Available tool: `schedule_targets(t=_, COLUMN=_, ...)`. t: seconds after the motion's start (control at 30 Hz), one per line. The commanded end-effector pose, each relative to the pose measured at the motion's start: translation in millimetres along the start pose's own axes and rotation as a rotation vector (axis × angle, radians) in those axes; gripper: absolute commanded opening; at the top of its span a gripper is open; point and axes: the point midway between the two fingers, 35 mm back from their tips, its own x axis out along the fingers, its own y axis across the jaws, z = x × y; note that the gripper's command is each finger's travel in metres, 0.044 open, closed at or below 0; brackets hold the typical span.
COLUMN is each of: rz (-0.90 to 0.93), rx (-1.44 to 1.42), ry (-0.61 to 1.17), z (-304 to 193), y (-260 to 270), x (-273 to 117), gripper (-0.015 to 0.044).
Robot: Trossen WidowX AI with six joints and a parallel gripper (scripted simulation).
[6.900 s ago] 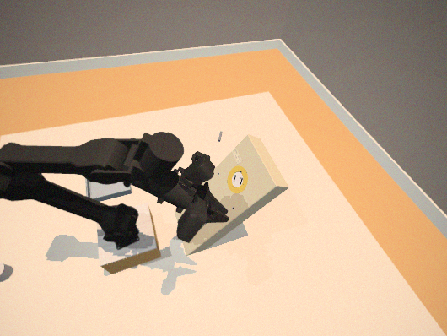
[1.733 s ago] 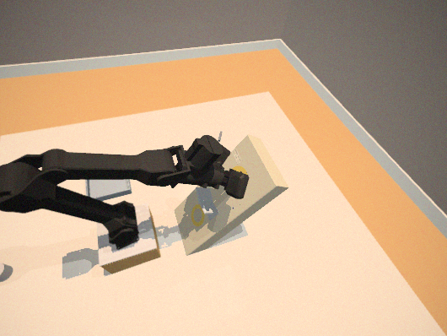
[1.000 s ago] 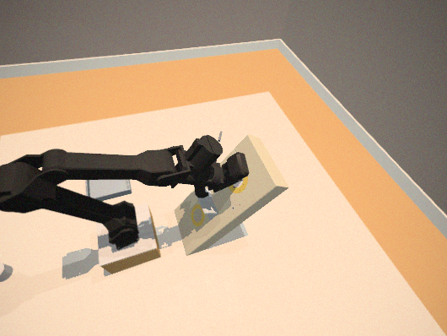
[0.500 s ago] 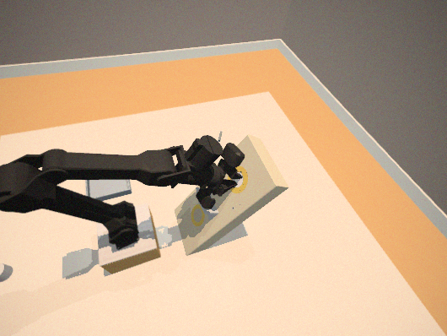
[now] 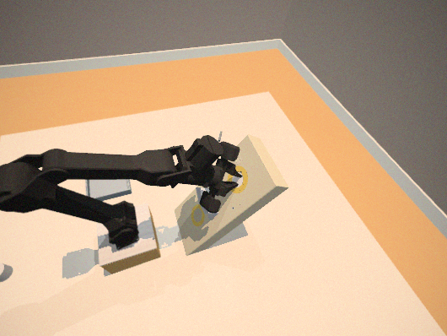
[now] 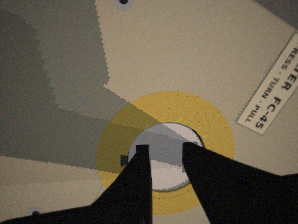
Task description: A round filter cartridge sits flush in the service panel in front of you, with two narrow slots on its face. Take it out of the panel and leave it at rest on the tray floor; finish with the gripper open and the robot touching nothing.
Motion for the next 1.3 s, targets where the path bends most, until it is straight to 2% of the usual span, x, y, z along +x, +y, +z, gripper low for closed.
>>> schedule_targets(t=0.0, rz=0.004, rx=-0.012, ry=0.001, z=-1, y=-1, x=-14, gripper=0.0000)
schedule_targets(t=0.43, rz=0.007, rx=0.060, ry=0.000, z=0, y=1, x=-70, gripper=0.0000)
schedule_targets(t=0.63, rz=0.007, rx=0.061, ry=0.000, z=2, y=3, x=-71, gripper=0.0000)
schedule_targets(t=1.27, rz=0.009, rx=0.061, ry=-0.002, z=38, y=59, x=-63, gripper=0.0000)
